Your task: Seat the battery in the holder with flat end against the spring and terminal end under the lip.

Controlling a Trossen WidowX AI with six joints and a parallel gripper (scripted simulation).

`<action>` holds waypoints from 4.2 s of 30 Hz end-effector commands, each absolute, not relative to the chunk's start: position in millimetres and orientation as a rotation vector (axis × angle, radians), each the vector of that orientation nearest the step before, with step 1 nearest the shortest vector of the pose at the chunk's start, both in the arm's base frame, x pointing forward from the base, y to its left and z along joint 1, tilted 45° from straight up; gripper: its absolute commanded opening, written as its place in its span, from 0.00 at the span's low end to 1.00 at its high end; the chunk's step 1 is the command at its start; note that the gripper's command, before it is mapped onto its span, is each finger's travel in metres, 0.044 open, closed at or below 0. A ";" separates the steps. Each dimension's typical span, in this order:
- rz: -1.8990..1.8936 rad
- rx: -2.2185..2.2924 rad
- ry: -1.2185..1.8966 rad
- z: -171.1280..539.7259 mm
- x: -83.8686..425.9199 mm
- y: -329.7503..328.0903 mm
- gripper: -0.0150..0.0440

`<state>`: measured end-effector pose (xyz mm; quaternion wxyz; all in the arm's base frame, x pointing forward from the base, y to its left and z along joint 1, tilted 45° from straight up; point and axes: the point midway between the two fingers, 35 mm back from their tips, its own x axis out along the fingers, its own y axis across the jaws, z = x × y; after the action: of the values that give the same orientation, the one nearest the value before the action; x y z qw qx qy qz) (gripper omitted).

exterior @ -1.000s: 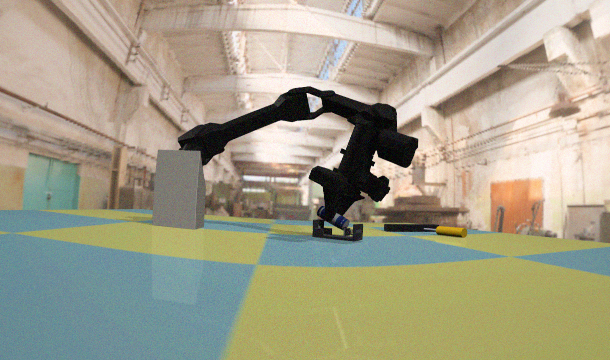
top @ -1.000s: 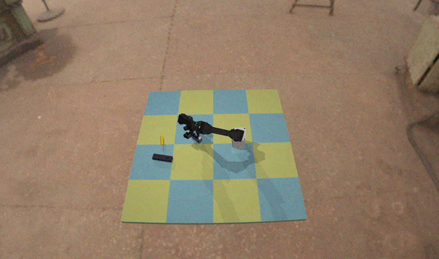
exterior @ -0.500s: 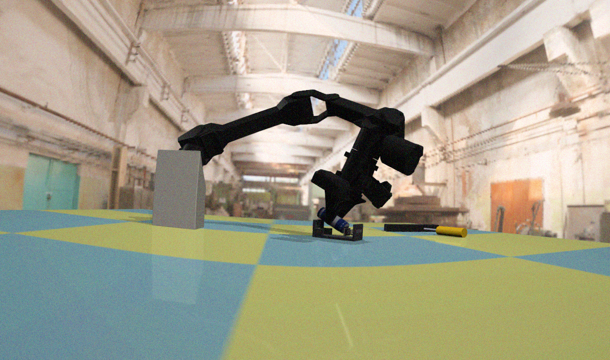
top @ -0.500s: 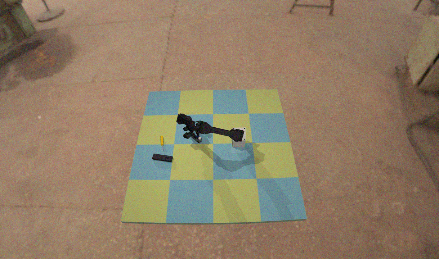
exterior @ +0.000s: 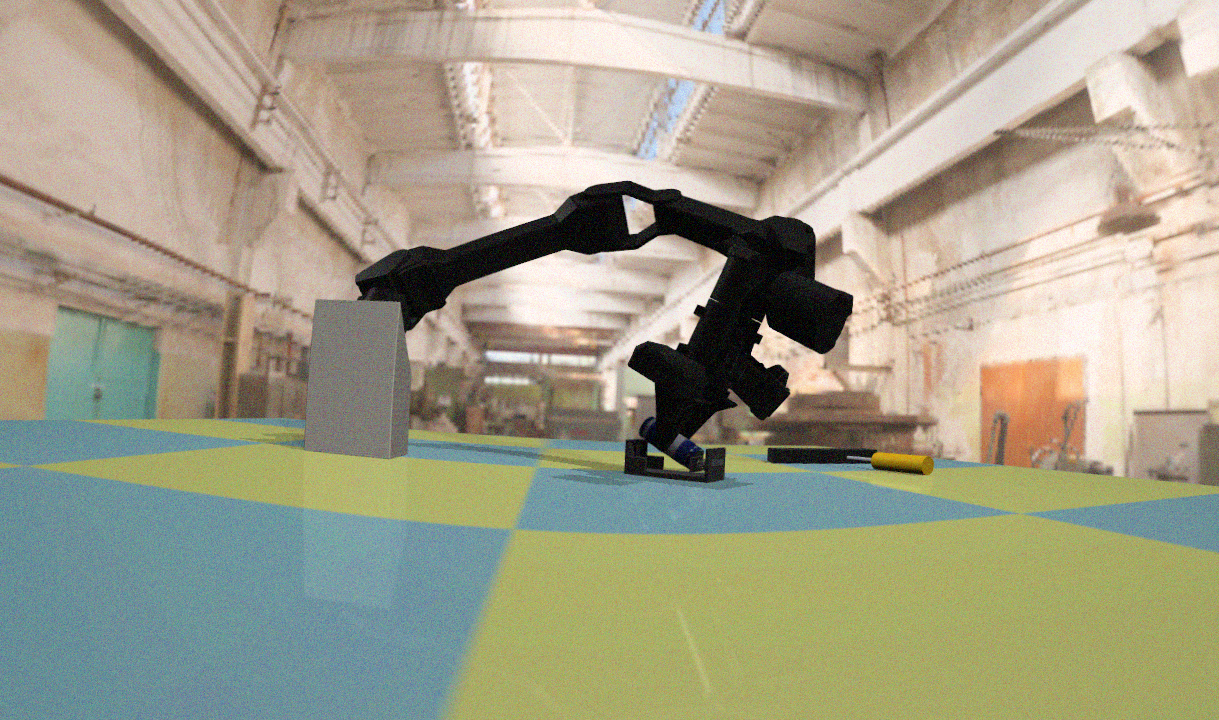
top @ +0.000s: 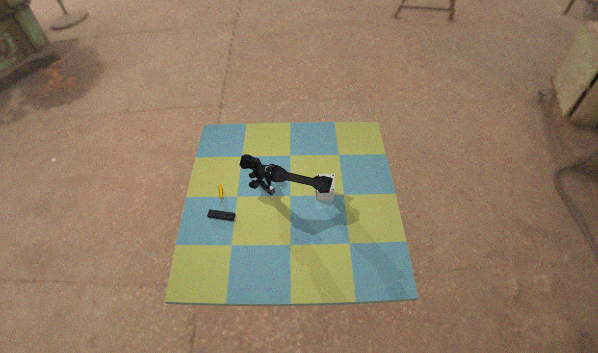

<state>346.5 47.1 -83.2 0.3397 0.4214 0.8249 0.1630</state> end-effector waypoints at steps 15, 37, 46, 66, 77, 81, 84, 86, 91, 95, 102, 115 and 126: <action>0.410 1.106 2.124 -91.9 357.3 42.1 0.40; 0.351 1.091 2.077 -95.4 356.3 44.3 0.40; 0.324 1.085 2.054 -96.5 355.6 45.4 0.40; 0.266 1.075 2.001 -98.2 353.9 48.1 0.40; 0.236 1.072 1.971 -98.6 352.7 49.7 0.40; 0.225 1.071 1.959 -98.6 352.2 50.3 0.40; 0.217 1.071 1.951 -98.6 351.8 50.7 0.40; 0.212 1.071 1.945 -98.6 351.5 51.0 0.40; 0.199 1.071 1.931 -98.5 350.9 51.8 0.40; 0.188 1.071 1.919 -98.3 350.3 52.4 0.40; 0.171 1.074 1.899 -97.9 349.2 53.6 0.40; 0.140 1.081 1.860 -96.5 346.8 56.0 0.40; 0.136 1.085 1.855 -94.2 343.3 58.3 0.40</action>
<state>344.4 58.0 -94.8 0.4718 0.4448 0.7590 0.0596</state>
